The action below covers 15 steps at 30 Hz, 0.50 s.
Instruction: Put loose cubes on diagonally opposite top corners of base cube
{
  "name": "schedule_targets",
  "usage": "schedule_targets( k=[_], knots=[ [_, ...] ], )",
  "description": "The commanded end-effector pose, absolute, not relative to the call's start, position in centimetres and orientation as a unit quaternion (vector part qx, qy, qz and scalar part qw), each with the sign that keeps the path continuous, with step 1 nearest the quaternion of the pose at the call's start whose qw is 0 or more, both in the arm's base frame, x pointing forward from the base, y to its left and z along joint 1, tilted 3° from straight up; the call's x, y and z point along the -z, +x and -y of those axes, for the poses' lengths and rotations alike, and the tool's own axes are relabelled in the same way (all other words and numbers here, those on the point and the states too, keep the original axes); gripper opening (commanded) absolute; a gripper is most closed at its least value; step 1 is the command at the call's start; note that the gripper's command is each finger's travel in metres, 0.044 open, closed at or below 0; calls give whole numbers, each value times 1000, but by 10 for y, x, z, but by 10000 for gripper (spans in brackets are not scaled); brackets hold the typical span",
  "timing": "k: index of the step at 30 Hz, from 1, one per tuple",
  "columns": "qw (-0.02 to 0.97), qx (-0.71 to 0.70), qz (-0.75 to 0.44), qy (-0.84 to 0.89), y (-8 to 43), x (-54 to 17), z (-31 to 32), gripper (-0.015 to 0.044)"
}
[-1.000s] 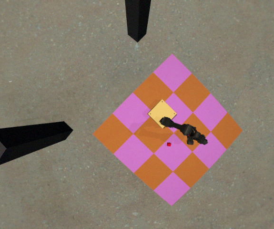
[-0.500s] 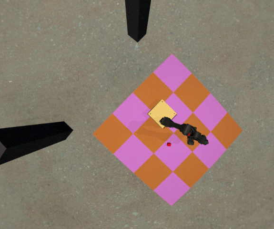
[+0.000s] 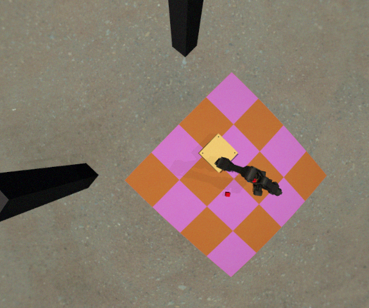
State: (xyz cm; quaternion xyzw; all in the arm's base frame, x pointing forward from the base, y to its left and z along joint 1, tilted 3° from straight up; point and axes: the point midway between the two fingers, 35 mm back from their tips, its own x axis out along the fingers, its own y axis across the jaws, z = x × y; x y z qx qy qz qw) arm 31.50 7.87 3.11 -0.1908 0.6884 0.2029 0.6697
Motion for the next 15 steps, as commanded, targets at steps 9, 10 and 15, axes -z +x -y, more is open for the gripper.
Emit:
schedule_targets(
  k=[9,10,15],
  knots=[
    [668,-208,-686,-199,312,-47,6,265],
    [668,-209,-685,-200,310,-48,14,265],
    [667,-212,-684,-204,298,-56,56,265]
  ],
)
